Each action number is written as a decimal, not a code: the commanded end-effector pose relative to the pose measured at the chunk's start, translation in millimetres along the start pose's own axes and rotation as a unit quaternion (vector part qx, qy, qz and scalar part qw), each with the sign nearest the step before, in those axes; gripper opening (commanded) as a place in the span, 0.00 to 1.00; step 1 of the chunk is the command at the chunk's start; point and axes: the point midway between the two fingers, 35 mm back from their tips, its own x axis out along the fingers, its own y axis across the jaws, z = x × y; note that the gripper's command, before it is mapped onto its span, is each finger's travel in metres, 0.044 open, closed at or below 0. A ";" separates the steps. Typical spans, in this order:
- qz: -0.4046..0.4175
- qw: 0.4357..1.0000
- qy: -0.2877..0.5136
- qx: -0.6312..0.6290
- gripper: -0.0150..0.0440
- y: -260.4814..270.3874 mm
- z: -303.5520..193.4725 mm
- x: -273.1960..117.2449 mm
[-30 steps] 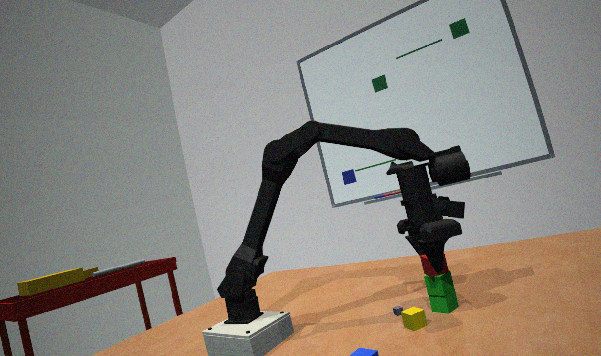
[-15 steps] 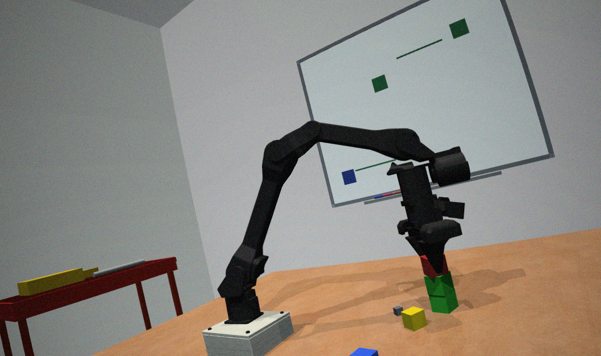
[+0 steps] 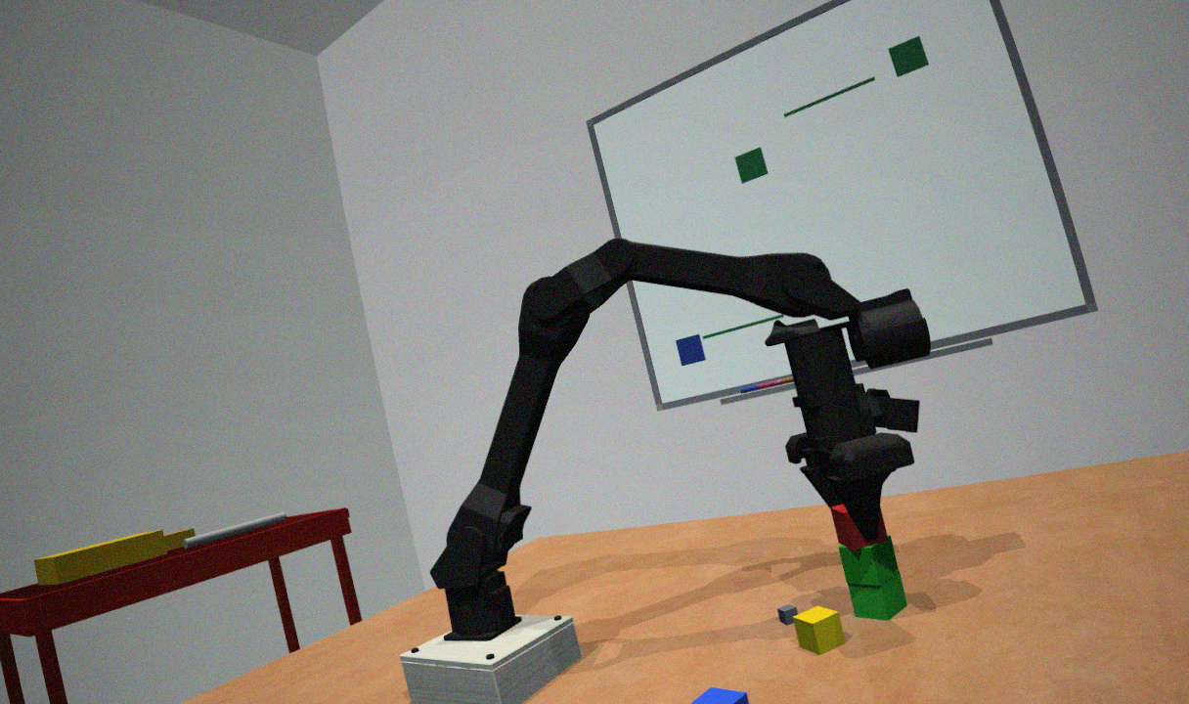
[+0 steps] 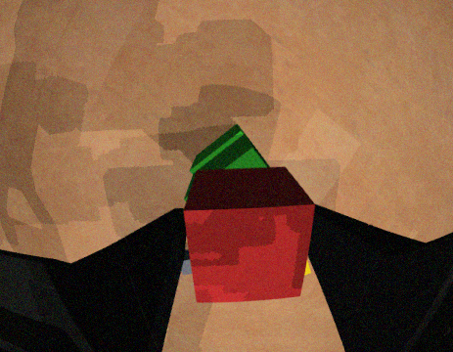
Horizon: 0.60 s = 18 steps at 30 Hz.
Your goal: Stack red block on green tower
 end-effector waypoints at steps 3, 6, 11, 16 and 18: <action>0.000 1.000 0.000 0.000 0.92 -0.1 0.1 0.2; 0.000 1.000 0.000 0.000 1.00 -0.1 0.1 0.2; 0.000 1.000 0.000 0.000 1.00 -0.1 0.1 0.2; 0.000 1.000 0.000 0.000 1.00 -0.1 0.1 0.2; 0.000 1.000 0.000 0.000 1.00 -0.1 0.1 0.2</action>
